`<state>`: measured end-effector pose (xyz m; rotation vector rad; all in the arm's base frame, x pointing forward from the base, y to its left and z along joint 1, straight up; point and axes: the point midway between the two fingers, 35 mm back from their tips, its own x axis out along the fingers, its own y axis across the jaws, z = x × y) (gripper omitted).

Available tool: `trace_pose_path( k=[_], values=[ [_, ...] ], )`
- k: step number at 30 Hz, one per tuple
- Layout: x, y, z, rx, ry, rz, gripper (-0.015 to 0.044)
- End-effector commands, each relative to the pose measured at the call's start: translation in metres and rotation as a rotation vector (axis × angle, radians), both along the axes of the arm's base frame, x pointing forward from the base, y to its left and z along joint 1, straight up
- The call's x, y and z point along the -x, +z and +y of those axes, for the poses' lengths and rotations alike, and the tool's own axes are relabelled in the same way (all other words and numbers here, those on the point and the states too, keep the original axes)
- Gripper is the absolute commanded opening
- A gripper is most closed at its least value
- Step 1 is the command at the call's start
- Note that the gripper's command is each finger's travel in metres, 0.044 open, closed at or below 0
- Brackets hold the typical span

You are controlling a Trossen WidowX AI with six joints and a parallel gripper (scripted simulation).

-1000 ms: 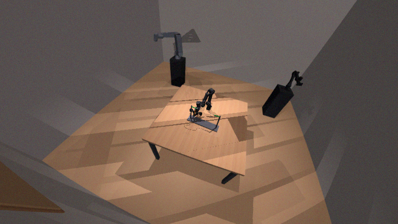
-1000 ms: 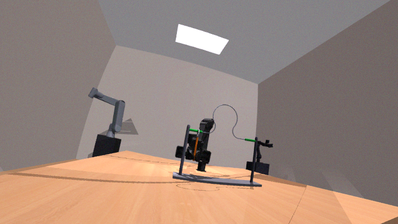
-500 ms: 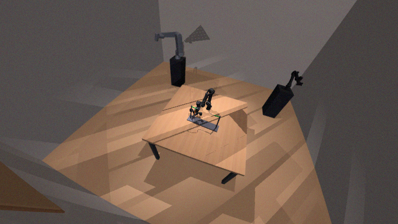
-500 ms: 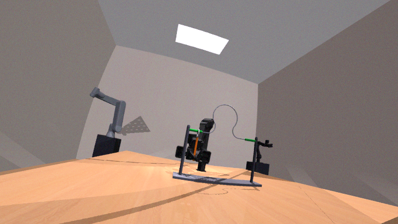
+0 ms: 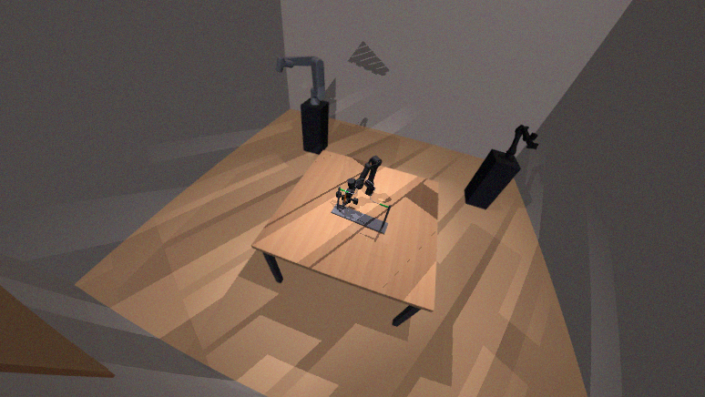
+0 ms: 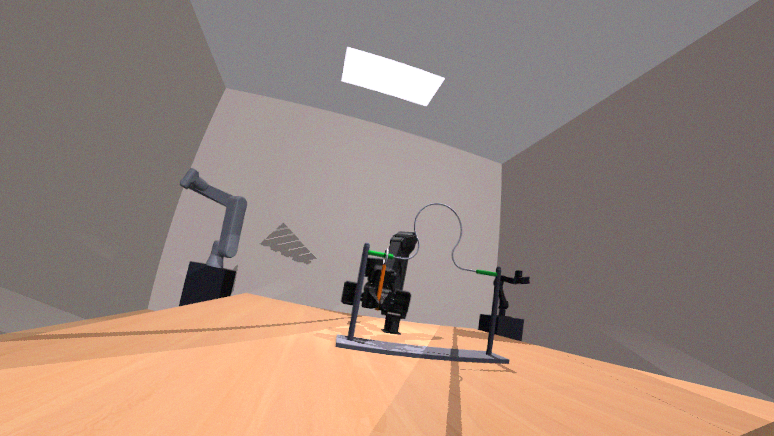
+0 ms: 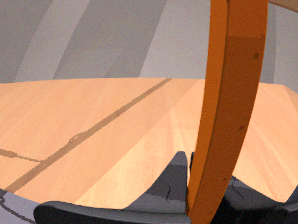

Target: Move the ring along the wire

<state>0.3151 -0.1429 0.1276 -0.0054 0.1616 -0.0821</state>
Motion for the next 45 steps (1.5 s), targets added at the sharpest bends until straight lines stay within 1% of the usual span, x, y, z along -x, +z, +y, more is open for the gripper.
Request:
trace_pose_path(
  k=[1, 33, 45],
  values=[
    [0.0, 0.004, 0.001, -0.001, 0.003, -0.006, -0.015],
    [0.0, 0.004, 0.001, -0.001, 0.003, -0.006, -0.015],
    [-0.001, 0.004, 0.012, -0.003, 0.007, -0.003, -0.015]
  ],
)
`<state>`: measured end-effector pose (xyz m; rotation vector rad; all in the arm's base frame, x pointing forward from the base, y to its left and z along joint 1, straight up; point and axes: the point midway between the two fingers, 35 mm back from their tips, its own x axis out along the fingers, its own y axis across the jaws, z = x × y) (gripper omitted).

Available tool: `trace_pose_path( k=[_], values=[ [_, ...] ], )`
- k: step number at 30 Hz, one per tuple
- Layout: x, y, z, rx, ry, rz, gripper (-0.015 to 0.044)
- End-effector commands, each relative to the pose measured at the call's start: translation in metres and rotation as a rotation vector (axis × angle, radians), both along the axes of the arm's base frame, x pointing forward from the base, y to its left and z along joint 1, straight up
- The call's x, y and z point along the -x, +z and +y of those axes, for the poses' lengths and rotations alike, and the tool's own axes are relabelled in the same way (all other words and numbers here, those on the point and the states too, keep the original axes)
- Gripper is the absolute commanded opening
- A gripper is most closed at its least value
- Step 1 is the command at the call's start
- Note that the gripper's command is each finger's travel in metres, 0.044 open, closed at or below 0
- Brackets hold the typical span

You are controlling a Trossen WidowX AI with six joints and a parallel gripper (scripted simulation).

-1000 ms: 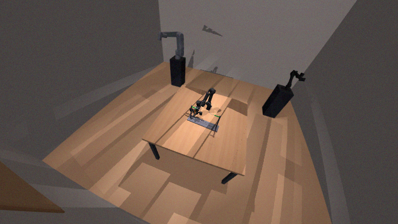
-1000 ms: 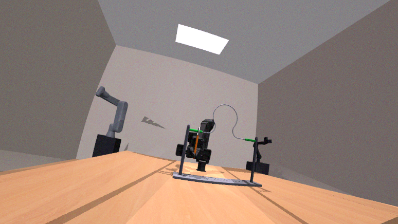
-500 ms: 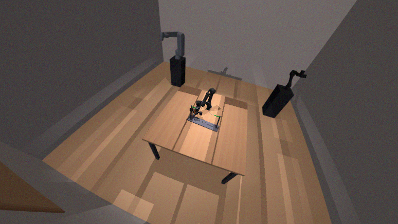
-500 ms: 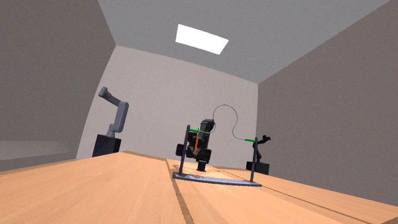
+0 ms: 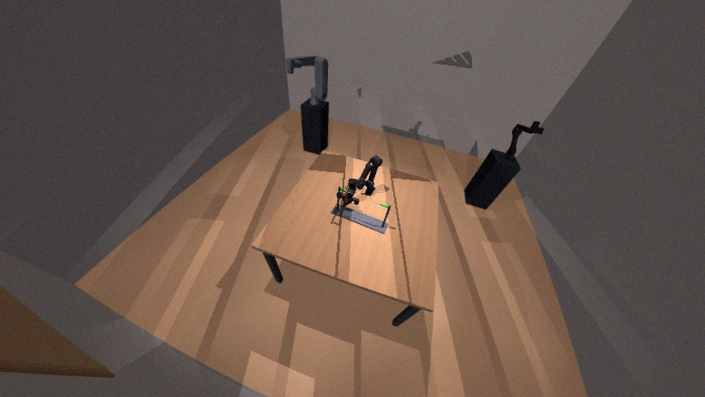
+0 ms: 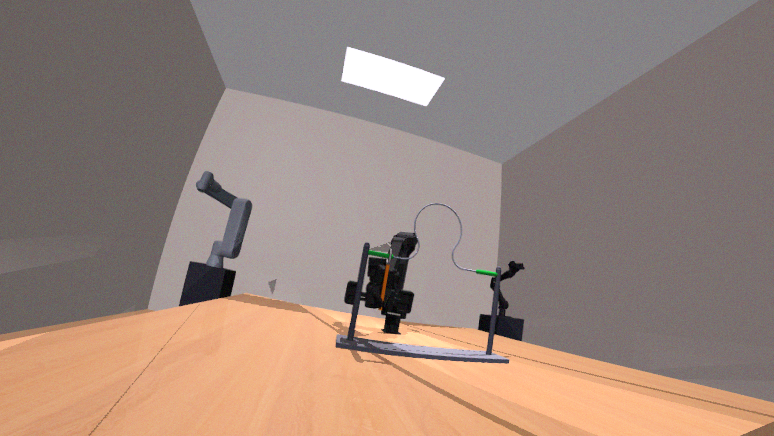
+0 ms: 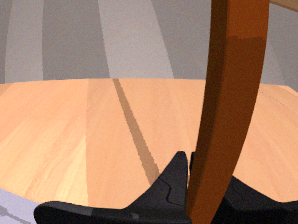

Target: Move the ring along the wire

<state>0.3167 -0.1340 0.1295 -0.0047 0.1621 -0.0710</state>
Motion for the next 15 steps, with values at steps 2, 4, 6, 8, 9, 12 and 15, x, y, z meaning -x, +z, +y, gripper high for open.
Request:
trace_pose_path(
  k=[2, 4, 6, 8, 9, 12, 15],
  values=[
    [0.0, 0.002, 0.005, -0.001, -0.003, -0.003, -0.015],
    [0.0, 0.002, 0.007, -0.002, -0.003, -0.003, -0.015],
    [0.0, 0.002, 0.009, -0.003, -0.002, -0.002, -0.015],
    [-0.001, 0.002, 0.012, -0.004, -0.001, -0.002, -0.015],
    [-0.001, 0.002, 0.013, -0.005, -0.001, -0.002, -0.015],
    [-0.001, 0.002, 0.016, -0.008, 0.0, -0.002, -0.015],
    [-0.001, 0.002, 0.019, -0.012, 0.001, -0.002, -0.015]
  ],
)
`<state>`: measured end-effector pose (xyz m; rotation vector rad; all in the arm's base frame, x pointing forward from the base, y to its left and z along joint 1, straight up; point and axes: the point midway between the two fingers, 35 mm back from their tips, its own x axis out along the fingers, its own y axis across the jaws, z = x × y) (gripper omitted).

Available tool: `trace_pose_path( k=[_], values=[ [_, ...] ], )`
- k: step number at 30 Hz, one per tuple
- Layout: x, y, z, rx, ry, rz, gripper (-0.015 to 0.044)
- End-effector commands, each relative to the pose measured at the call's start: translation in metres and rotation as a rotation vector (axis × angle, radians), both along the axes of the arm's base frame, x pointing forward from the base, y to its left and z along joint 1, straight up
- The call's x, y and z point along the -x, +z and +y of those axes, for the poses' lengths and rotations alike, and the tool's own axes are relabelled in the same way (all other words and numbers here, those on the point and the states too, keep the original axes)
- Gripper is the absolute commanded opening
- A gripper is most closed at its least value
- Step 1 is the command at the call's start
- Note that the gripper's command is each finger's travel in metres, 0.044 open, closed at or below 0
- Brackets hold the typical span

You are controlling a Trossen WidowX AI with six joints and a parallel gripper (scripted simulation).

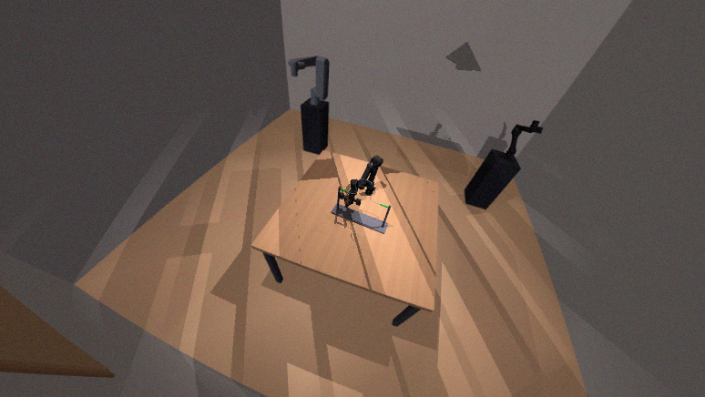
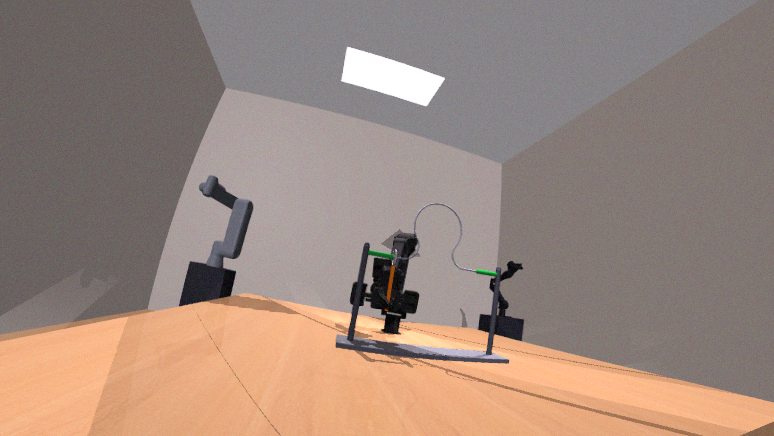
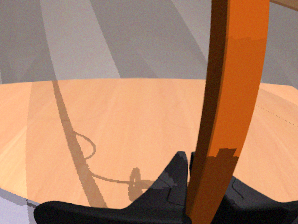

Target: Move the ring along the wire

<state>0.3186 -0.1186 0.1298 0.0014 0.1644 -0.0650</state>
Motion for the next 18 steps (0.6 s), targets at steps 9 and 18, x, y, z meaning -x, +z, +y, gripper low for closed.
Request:
trace_pose_path(
  k=[9, 18],
  values=[
    [-0.001, 0.002, 0.017, -0.038, 0.0, -0.006, -0.015],
    [-0.002, 0.002, 0.034, -0.111, 0.004, -0.012, -0.015]
  ],
)
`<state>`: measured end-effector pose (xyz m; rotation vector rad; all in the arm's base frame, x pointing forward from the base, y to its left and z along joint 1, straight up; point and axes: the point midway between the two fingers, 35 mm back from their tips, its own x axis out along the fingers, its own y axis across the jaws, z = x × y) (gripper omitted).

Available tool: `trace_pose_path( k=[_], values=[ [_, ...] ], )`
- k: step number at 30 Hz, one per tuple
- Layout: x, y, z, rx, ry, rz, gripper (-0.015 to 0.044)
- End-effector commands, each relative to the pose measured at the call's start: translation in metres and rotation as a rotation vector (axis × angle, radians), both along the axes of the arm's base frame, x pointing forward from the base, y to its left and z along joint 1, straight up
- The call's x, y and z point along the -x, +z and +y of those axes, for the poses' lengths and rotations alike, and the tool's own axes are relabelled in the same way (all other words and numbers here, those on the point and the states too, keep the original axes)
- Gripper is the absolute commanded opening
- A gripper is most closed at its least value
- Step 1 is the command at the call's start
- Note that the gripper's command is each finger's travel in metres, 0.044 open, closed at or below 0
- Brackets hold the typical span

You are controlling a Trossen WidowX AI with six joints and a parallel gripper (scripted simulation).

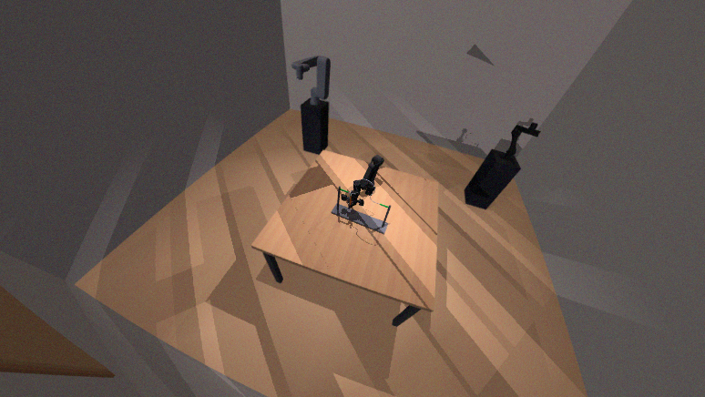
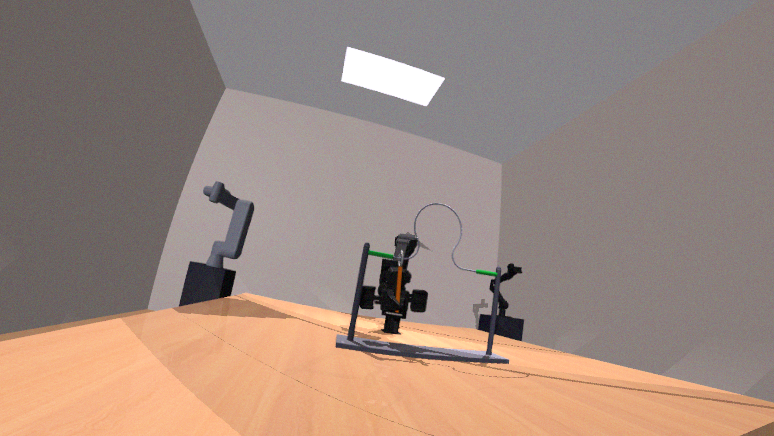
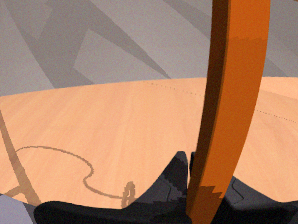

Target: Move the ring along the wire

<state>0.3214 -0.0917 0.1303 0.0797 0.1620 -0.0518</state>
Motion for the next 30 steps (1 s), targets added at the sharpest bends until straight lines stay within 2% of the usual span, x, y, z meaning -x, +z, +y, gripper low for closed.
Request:
trace_pose_path(
  k=[1, 20, 30],
  values=[
    [0.0, 0.002, 0.01, -0.045, -0.003, -0.008, -0.015],
    [-0.005, 0.02, 0.069, -0.409, 0.01, -0.041, -0.015],
    [0.004, 0.035, 0.092, -0.575, 0.055, 0.037, -0.015]
  ],
)
